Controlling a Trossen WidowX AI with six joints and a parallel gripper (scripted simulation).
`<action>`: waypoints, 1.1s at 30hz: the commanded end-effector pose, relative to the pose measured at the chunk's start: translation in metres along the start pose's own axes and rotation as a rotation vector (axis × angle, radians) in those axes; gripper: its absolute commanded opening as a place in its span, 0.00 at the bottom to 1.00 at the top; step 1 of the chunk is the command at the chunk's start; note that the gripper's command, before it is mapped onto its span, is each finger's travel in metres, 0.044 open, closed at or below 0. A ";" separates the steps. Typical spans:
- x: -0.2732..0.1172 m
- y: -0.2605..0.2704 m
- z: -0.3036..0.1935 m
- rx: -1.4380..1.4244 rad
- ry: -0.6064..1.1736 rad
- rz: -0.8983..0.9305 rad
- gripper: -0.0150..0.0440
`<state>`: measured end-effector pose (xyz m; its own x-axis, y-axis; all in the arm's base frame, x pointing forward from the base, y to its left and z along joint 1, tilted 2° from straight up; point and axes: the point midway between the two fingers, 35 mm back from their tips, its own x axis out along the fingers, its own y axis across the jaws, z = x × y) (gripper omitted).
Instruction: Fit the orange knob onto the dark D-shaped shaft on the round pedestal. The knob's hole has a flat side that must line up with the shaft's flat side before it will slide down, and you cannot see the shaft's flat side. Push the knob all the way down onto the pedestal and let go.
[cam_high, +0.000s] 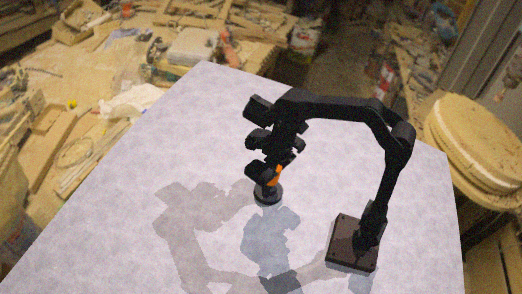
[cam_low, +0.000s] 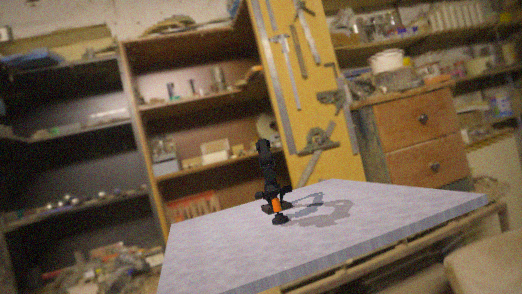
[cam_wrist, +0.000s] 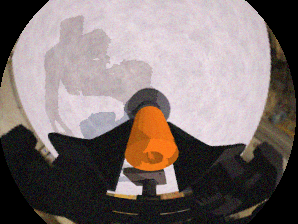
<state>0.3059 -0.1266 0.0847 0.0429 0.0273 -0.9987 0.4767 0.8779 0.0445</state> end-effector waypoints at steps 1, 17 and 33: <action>0.001 0.000 -0.004 0.004 0.002 0.001 0.25; 0.002 0.000 -0.004 0.004 0.002 0.001 0.25; -0.001 0.000 -0.002 0.004 0.002 0.001 0.25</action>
<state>0.3017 -0.1248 0.0824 0.0365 0.0301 -0.9989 0.4770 0.8778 0.0439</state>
